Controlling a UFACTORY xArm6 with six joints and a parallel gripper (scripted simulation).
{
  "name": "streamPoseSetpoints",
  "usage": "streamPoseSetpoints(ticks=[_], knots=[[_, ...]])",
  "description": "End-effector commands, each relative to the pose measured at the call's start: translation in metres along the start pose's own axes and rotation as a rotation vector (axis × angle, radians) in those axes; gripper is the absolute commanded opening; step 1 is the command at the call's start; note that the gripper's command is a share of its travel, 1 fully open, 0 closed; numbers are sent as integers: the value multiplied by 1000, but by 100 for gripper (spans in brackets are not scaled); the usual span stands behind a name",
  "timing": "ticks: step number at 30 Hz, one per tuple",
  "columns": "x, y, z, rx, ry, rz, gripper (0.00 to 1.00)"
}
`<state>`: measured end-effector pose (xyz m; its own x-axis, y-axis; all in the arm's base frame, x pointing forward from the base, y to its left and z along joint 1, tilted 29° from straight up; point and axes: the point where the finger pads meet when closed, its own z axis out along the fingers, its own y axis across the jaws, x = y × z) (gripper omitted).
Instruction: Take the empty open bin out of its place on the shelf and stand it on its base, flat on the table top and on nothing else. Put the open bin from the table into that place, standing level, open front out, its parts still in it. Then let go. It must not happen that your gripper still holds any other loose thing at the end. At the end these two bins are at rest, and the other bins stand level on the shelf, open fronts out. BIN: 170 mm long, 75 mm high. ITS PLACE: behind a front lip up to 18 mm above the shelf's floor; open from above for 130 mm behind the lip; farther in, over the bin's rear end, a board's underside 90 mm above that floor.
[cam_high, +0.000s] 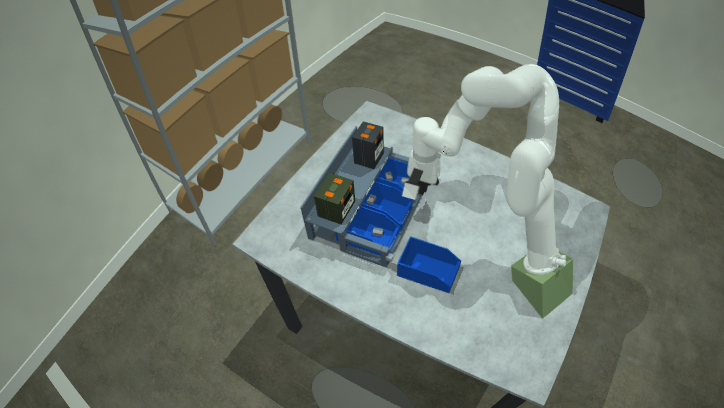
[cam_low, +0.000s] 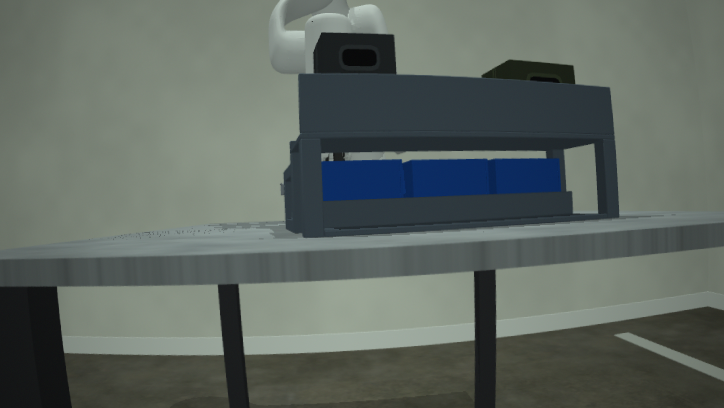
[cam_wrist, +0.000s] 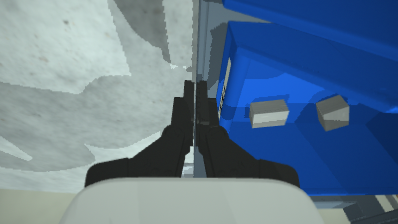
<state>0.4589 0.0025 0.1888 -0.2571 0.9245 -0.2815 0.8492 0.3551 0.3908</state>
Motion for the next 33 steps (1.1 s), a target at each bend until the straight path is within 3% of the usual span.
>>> streamPoseSetpoints(ticks=[1,23,29,33], knots=[[0,-5,-7,-3,-1,0,0],[0,-14,-23,-3,-1,0,0],[0,-14,-64,-3,-1,0,0],[0,-14,-76,-3,-1,0,0]])
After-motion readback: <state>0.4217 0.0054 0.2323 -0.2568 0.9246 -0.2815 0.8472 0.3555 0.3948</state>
